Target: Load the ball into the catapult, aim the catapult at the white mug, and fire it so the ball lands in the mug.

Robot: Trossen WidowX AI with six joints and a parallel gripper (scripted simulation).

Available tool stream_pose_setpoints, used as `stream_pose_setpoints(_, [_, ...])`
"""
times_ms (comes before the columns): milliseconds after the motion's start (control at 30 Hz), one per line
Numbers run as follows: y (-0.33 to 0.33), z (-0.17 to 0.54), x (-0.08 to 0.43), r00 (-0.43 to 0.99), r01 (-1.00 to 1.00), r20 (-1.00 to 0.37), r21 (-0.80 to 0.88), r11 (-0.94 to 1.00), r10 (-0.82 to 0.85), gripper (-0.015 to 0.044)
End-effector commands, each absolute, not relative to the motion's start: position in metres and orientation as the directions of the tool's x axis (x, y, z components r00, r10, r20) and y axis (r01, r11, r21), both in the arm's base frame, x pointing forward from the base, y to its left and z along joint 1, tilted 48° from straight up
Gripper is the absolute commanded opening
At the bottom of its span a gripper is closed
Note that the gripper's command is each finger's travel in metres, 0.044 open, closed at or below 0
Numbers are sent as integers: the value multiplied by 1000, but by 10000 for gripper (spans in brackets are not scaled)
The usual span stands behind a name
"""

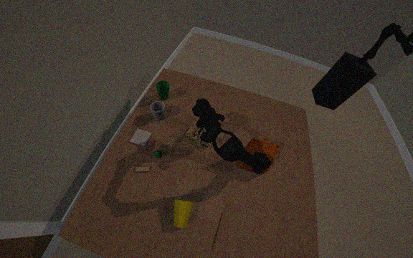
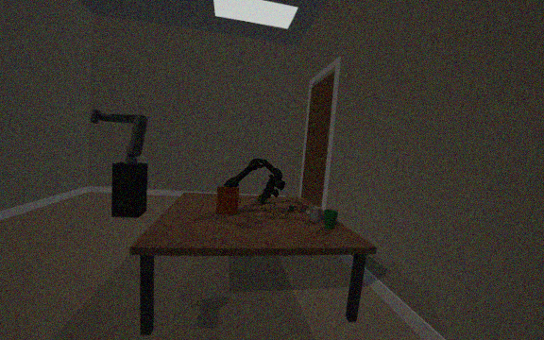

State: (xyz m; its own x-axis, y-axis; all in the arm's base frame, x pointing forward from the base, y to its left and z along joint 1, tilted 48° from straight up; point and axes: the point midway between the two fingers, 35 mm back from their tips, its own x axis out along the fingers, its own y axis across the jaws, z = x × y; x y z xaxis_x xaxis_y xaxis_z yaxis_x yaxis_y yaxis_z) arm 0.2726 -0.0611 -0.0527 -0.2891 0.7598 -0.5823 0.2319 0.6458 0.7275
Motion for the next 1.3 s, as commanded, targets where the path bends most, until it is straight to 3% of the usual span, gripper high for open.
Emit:
stream_pose_setpoints(0, [-58, -53, 275, -302, 255, -572, 722, 643, 762, 0])
stream_pose_setpoints(967, [-40, -69, 277, -298, 247, -578, 722, 646, 760, 0])
stream_pose_setpoints(1267, [-40, -69, 277, -298, 247, -578, 722, 646, 760, 236])
